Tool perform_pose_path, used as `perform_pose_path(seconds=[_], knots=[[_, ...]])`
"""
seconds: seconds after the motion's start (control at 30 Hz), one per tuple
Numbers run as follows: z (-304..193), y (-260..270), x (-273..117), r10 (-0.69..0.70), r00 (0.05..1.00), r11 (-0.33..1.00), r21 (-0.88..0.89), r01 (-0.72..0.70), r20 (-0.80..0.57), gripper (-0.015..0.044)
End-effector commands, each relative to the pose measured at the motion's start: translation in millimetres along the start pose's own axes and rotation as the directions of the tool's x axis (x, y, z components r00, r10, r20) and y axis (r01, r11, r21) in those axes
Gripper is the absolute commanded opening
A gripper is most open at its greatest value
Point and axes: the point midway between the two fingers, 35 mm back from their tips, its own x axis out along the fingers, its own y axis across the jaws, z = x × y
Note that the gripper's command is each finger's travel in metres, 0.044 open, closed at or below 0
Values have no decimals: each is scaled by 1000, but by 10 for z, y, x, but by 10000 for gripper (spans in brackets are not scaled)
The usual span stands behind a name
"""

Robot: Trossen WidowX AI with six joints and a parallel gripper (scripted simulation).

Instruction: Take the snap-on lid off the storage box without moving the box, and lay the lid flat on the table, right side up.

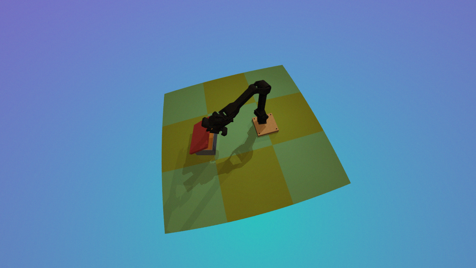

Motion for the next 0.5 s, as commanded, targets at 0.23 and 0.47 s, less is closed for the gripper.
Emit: perform_pose_path(seconds=[0.23, 0.47], knots=[[-16, 248, -40, 18, 1000, 1000, 3, -18, -7, 0], [-15, 366, -47, 19, 1000, 1000, 3, -19, -7, 0]])
